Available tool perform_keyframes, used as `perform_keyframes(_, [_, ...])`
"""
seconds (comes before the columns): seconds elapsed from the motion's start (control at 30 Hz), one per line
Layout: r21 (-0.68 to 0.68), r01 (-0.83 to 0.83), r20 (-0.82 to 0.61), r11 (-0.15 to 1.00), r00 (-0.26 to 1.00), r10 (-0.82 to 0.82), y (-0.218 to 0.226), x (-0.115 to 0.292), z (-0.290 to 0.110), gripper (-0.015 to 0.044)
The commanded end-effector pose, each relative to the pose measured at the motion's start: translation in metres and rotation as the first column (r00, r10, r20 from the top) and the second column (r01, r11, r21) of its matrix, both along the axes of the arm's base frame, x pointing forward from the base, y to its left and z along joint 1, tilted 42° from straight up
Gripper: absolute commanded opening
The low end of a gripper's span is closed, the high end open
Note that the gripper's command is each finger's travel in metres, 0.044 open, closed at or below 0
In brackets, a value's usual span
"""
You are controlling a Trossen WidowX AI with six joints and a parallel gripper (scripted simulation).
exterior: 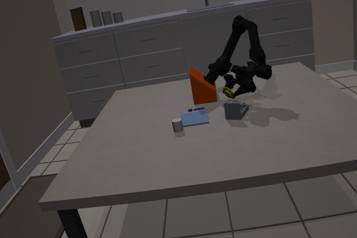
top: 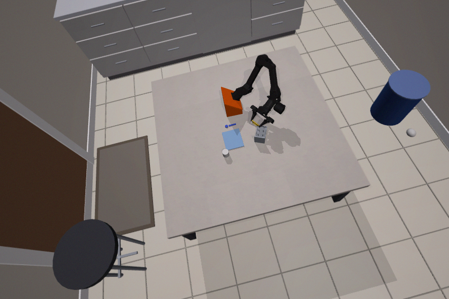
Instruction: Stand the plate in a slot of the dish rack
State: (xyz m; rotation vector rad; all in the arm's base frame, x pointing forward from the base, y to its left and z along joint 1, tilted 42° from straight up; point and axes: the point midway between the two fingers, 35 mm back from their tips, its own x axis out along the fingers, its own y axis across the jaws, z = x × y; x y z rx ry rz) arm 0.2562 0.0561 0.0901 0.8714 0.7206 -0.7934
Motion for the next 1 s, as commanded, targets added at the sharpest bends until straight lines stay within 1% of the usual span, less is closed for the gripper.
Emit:
perform_keyframes(0.0, [-0.058, -0.03, 0.088, 0.998, 0.996, 0.035, 0.005, 0.001, 0.004, 0.0])
perform_keyframes(0.53, [-0.232, -0.067, 0.369, 0.97, 0.917, 0.152, 0.024, -0.008, 0.016, 0.0])
perform_keyframes(0.87, [-0.294, -0.043, 0.53, 0.955, 0.824, 0.2, 0.032, -0.024, 0.027, 0.0])
perform_keyframes(0.97, [-0.3, -0.037, 0.552, 0.953, 0.808, 0.205, 0.033, -0.027, 0.029, 0.0])
